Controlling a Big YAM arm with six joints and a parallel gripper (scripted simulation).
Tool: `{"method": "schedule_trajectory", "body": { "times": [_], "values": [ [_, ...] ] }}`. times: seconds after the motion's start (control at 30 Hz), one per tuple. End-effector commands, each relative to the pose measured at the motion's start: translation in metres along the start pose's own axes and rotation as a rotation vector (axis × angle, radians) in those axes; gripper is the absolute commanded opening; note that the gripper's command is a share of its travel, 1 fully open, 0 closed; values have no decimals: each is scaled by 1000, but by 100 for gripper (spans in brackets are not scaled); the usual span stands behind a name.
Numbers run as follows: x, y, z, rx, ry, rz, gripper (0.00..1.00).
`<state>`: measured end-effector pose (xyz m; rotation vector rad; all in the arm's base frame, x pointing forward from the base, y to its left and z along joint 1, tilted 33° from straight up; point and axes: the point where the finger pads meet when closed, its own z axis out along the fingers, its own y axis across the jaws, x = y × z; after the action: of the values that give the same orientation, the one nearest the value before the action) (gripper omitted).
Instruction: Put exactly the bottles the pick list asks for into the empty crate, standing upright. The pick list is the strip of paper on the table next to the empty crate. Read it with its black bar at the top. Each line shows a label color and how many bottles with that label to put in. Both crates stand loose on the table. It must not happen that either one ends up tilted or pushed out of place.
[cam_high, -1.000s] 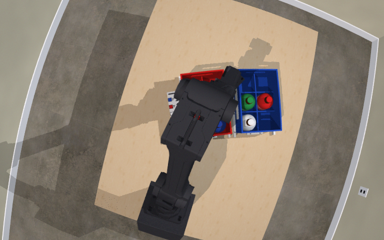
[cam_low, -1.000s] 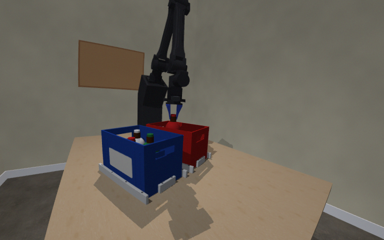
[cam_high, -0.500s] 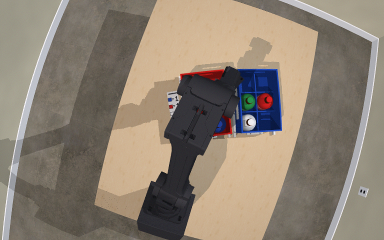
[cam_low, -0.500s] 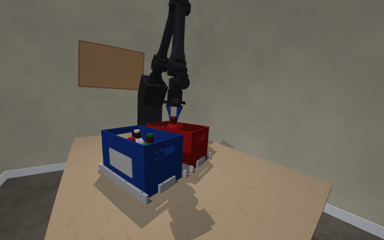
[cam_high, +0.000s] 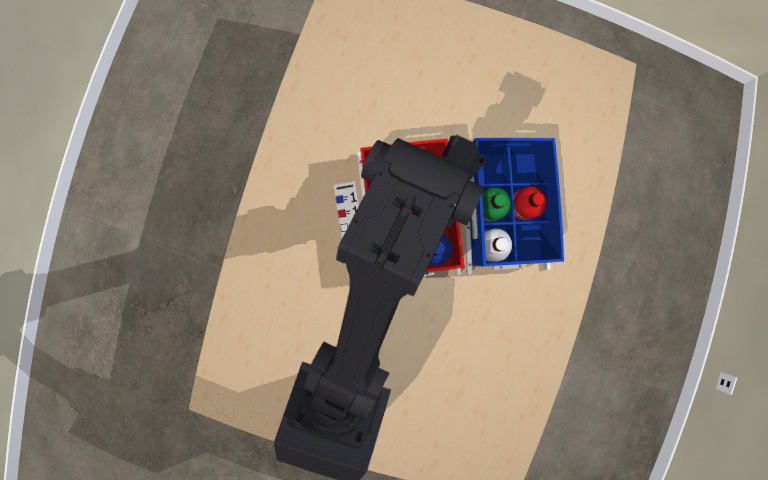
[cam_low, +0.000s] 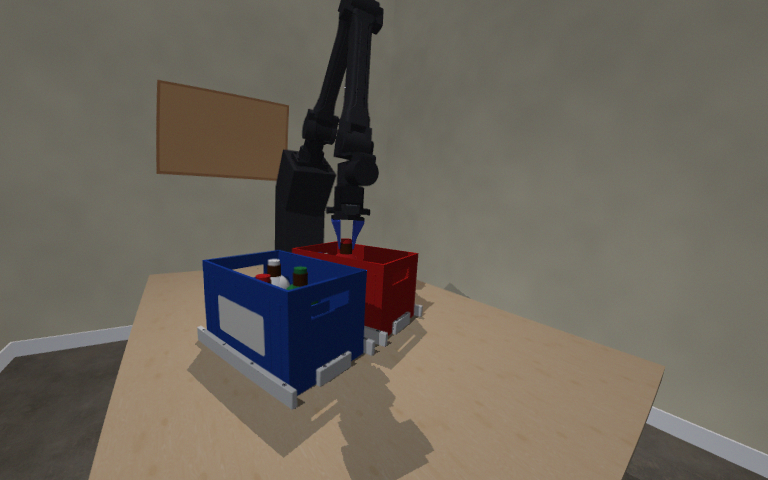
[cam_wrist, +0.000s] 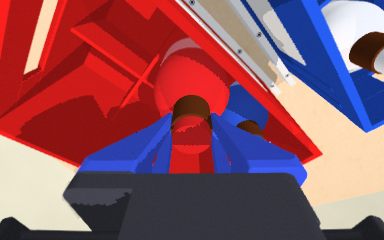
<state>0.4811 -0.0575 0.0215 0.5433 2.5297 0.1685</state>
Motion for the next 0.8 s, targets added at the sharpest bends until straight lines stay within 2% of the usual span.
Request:
{"method": "schedule_trajectory", "body": {
  "times": [0.0,0.1,0.23,0.33,0.43,0.77],
  "values": [
    [-26,10,-12,-18,-61,2,0],
    [-16,7,2,-10,-34,4,0],
    [-26,12,-5,-21,-64,0,0],
    [-15,6,11,-8,-30,5,0],
    [-26,11,1,-20,-64,2,0],
    [-11,6,4,-13,-43,3,0]
  ]
}}
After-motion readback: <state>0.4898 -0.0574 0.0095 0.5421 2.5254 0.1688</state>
